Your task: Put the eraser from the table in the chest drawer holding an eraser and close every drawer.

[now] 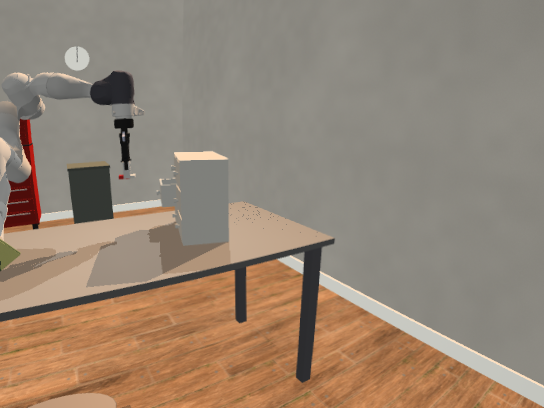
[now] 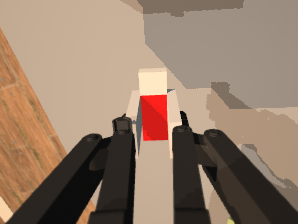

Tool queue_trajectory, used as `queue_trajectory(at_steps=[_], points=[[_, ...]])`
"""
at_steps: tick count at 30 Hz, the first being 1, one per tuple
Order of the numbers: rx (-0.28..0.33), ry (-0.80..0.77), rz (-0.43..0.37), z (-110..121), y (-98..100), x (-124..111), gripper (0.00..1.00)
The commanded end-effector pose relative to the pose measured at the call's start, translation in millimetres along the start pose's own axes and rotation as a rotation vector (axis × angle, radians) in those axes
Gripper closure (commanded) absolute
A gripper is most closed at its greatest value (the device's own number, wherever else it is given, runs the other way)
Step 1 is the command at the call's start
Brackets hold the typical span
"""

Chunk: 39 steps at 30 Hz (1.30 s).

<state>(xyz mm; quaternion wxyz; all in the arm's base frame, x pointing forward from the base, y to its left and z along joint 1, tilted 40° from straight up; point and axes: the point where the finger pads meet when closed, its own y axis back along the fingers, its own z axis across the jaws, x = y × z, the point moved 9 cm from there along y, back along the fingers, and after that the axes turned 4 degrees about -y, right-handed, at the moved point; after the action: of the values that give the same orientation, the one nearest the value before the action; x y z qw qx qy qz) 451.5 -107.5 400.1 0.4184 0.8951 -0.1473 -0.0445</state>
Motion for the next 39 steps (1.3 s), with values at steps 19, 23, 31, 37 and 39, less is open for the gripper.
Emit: queue_trajectory(at_steps=[19, 23, 31, 37, 39], points=[[0.006, -0.007, 0.024, -1, 5.0, -8, 0.89], [0.008, -0.007, 0.062, -1, 4.5, -12, 0.89], [0.020, -0.008, 0.232, 0, 0.5, -31, 0.89], [0.027, -0.008, 0.346, 1, -3.6, -44, 0.89], [0.031, -0.008, 0.408, 2, -6.3, -51, 0.89]])
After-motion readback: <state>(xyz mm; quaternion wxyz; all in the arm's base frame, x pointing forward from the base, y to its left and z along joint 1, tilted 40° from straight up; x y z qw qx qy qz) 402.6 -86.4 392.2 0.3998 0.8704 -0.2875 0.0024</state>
